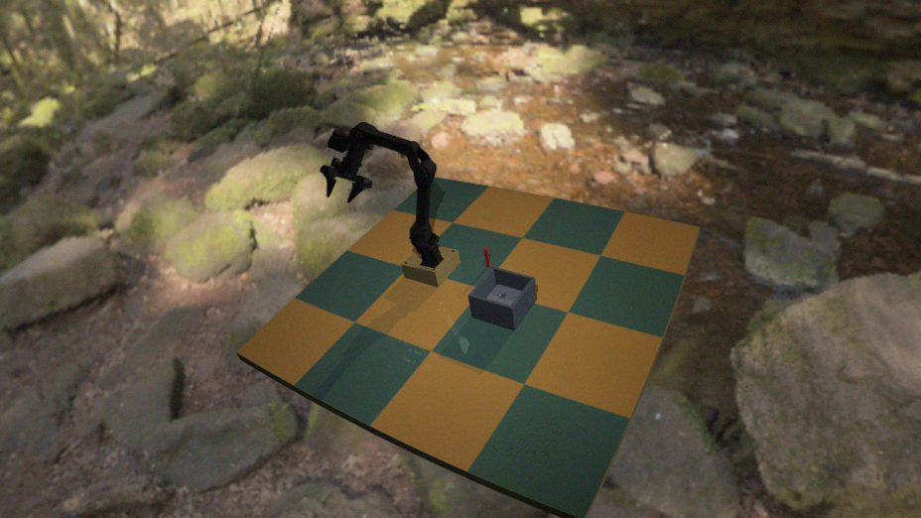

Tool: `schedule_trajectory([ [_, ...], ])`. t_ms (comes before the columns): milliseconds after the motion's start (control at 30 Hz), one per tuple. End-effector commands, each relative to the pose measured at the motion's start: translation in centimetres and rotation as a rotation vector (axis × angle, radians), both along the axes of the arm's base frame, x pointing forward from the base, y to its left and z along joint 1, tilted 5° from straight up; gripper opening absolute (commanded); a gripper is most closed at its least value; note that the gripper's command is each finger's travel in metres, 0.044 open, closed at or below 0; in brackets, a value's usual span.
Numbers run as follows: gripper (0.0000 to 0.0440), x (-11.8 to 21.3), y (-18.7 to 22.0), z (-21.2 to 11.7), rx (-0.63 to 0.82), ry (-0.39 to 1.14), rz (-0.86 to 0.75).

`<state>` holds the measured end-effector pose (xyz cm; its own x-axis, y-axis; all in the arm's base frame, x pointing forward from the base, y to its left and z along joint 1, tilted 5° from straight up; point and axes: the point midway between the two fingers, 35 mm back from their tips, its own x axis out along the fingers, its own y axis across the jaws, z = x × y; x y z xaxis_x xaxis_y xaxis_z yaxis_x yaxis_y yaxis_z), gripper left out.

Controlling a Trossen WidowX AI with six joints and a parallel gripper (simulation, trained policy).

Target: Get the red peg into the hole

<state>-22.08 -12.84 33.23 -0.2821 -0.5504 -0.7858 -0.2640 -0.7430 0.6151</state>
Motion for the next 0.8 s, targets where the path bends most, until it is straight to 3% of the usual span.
schedule_trajectory([
  [0, 0.0426, 0.2, -0.2, 0.0, 0.005, 0.004, 0.008],
  [400, 0.044, 7.1, -5.6, -2.9, 0.137, -0.062, 0.274],
  [767, 0.044, 14.7, -7.9, -5.7, 0.287, -0.065, 0.533],
])
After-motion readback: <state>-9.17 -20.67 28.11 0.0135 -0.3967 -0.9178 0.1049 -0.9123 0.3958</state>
